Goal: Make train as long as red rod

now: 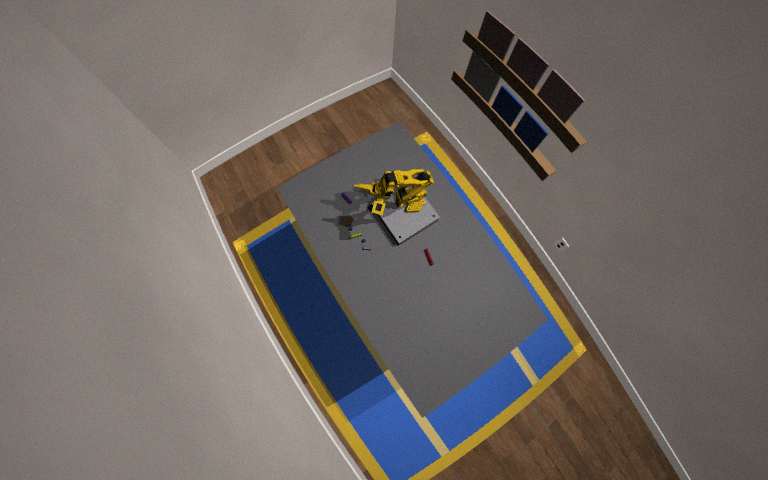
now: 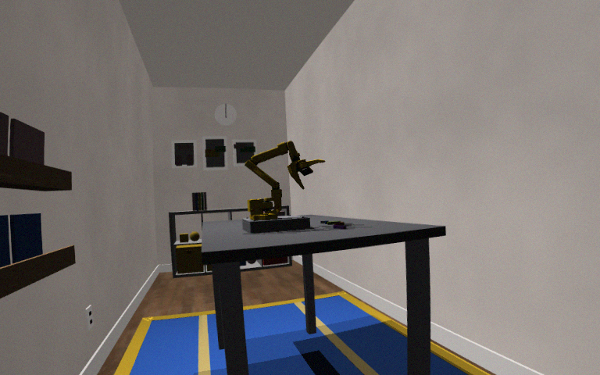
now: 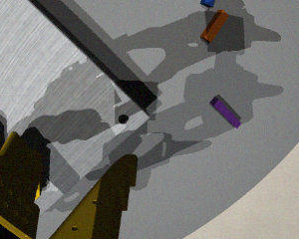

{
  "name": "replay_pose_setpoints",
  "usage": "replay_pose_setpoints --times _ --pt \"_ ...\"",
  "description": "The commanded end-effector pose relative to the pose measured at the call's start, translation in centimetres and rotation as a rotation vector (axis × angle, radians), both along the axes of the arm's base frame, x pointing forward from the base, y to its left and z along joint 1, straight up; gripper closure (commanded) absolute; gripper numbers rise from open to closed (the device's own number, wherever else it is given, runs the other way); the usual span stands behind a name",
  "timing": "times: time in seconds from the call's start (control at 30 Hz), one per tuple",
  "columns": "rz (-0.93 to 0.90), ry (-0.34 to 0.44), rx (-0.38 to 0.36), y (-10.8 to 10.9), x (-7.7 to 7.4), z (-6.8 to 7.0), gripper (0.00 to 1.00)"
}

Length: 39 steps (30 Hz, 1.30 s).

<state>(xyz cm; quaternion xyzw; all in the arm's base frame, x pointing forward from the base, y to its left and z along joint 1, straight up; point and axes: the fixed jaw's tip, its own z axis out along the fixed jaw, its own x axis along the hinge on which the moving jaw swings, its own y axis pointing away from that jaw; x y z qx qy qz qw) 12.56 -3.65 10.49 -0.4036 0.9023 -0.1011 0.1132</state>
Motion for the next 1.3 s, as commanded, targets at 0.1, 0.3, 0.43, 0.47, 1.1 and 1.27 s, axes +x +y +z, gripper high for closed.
replay_pose_setpoints --times 0.1,0.3,0.43,0.47,1.1,1.27 --pt "-0.157 0.008 0.072 0.6 1.7 0.3 0.21" --pt "-0.321 0.032 0.138 1.4 3.4 0.1 0.29" --pt "-0.380 0.041 0.158 1.7 4.0 0.0 0.31" --pt "-0.410 0.046 0.168 1.9 4.3 0.0 0.33" --pt "-0.932 0.132 0.277 5.7 9.1 -2.9 0.57" --pt "-1.071 0.150 0.287 6.8 10.1 -4.1 0.63"
